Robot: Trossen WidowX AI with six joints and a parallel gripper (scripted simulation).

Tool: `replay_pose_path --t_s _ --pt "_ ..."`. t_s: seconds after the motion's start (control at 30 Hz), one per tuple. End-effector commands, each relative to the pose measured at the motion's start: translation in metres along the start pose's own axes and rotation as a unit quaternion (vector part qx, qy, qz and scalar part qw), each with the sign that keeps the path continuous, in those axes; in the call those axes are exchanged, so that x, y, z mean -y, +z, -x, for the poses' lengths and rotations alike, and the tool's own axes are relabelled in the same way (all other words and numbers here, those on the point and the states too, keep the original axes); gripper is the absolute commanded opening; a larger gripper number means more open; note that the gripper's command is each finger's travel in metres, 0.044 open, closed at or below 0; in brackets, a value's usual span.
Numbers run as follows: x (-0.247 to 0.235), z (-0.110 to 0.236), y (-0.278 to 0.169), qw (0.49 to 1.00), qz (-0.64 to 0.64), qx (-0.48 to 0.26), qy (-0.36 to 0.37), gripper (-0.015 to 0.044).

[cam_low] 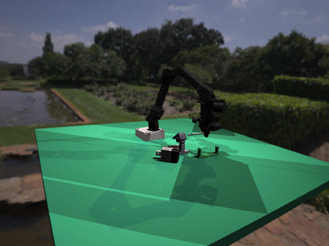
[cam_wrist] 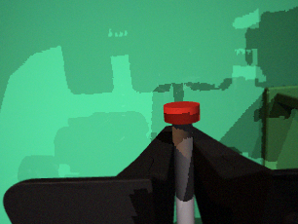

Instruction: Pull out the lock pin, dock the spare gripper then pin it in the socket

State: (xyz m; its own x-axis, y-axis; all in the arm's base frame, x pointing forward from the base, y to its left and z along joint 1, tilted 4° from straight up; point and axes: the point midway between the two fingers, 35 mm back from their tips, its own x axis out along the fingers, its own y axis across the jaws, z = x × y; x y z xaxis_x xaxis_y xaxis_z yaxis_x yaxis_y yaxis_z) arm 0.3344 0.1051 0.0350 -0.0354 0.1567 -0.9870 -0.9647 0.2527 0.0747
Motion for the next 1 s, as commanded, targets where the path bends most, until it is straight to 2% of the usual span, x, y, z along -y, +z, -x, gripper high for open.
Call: replay_pose_path --t_s 0.0,0.27,0.5,0.97 --pt "0.000 0.008 0.002 1.000 0.000 0.001 -0.002 0.0000" --pt "-0.002 0.021 0.003 1.000 -0.001 -0.002 0.004 0.0000" --pt "-0.002 0.015 0.002 1.000 -0.001 -0.003 0.006 0.0000" --pt "0.033 0.020 0.023 1.000 0.003 -0.003 0.006 0.0000"
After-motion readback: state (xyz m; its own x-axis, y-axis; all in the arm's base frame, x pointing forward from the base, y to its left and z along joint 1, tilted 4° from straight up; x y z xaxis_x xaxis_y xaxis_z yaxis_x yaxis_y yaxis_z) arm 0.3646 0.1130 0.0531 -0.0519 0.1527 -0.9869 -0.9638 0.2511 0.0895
